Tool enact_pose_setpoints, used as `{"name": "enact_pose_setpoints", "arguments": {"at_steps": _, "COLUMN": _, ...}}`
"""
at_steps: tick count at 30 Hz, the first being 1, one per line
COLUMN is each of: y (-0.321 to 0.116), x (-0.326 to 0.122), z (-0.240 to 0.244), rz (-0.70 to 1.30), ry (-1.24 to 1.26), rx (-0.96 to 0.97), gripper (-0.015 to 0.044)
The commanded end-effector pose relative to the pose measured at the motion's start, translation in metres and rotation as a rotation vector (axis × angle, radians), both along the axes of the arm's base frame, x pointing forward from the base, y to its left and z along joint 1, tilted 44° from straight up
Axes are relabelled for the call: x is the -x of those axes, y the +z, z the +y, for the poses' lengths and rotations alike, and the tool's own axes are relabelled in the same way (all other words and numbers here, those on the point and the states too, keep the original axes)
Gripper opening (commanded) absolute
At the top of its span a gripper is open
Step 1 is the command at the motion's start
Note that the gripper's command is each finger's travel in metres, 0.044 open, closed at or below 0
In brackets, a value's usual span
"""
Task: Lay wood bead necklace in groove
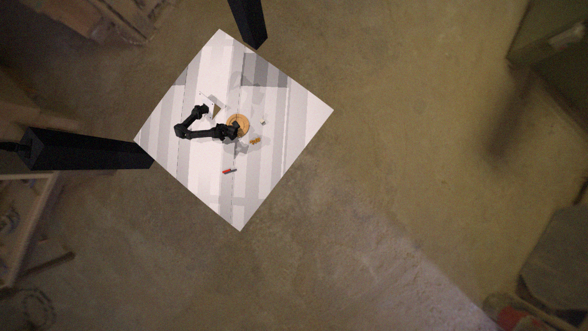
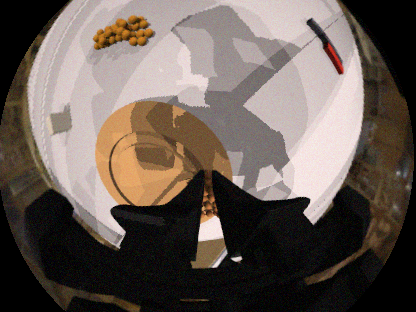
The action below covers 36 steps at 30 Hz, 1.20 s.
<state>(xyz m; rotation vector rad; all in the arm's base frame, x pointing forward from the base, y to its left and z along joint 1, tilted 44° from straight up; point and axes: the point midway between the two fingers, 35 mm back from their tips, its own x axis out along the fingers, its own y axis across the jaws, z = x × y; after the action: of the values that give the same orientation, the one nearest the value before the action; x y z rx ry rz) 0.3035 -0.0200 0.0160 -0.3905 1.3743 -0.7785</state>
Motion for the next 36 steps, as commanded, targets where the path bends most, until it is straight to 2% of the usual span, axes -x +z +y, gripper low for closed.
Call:
{"name": "enact_pose_setpoints", "arguments": {"at_steps": 1, "y": 0.000, "x": 0.000, "z": 0.000, "rz": 0.000, "ry": 0.000, "rx": 0.000, "gripper": 0.0000}}
{"name": "enact_pose_setpoints", "arguments": {"at_steps": 19, "y": 0.011, "x": 0.000, "z": 0.009, "rz": 0.002, "ry": 0.002, "rx": 0.006, "gripper": 0.0000}}
{"name": "enact_pose_setpoints", "arguments": {"at_steps": 36, "y": -0.004, "x": -0.004, "z": 0.010, "rz": 0.001, "ry": 0.002, "rx": 0.005, "gripper": 0.0000}}
